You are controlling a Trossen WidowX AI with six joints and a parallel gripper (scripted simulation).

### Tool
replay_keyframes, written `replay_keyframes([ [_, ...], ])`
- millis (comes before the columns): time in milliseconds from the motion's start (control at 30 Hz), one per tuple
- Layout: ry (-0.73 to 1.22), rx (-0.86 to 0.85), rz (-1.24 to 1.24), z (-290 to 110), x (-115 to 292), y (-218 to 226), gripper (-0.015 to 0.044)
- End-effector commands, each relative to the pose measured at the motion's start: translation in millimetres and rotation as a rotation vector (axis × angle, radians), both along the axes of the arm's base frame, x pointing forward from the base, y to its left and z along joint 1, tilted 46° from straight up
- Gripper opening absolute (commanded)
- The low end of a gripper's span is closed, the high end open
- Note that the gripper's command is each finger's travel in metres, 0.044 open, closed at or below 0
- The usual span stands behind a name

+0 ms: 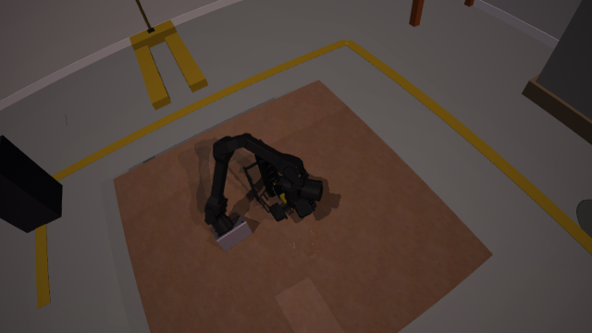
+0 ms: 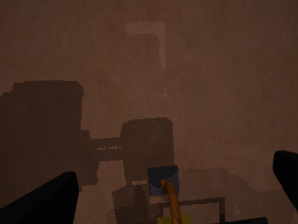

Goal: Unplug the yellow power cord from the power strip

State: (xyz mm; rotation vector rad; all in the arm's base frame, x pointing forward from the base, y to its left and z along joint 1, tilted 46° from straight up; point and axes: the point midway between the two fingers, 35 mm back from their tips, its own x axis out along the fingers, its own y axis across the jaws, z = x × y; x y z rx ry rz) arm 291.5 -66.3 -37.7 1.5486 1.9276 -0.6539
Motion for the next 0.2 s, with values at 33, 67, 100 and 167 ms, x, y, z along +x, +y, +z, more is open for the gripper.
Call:
replay_keyframes([
  [33, -0.002, -0.001, 0.006, 0.0, -0.2, -0.6, 0.0440],
  [67, -0.002, -0.001, 0.006, 0.0, -0.2, -0.6, 0.0440],
  [100, -0.002, -0.001, 0.006, 0.0, -0.2, -0.6, 0.0440],
  [167, -0.002, -0.001, 0.006, 0.0, -0.2, -0.6, 0.0440],
])
